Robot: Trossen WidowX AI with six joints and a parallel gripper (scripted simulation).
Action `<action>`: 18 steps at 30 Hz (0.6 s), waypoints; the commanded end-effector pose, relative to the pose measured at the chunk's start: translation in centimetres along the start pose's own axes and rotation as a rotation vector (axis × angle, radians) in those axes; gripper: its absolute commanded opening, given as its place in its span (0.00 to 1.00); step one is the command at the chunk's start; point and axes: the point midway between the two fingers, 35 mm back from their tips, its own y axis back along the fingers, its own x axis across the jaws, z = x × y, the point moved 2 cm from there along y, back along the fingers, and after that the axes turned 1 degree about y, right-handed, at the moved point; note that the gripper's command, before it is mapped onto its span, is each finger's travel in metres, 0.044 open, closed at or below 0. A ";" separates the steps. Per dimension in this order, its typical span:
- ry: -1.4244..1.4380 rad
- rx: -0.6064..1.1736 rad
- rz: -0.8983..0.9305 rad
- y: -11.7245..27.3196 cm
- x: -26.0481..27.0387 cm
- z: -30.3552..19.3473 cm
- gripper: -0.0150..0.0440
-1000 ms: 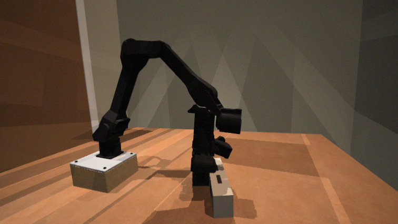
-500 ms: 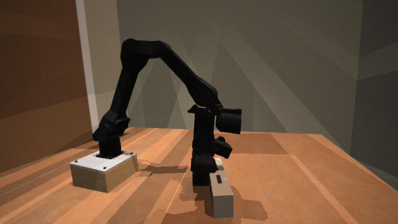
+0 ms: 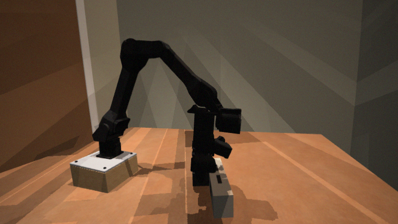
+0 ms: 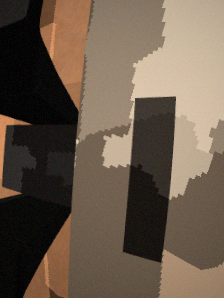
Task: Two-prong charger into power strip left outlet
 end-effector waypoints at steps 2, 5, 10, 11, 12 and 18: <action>0.005 -0.036 -0.001 0.1 0.1 0.7 0.25; 0.005 -0.036 -0.001 0.1 0.1 0.7 0.25; 0.005 -0.036 -0.001 0.1 0.1 0.7 0.25; 0.005 -0.036 -0.001 0.1 0.1 0.7 0.25; 0.005 -0.036 -0.001 0.2 0.1 0.7 0.25; 0.005 -0.036 -0.001 0.2 0.1 0.7 0.25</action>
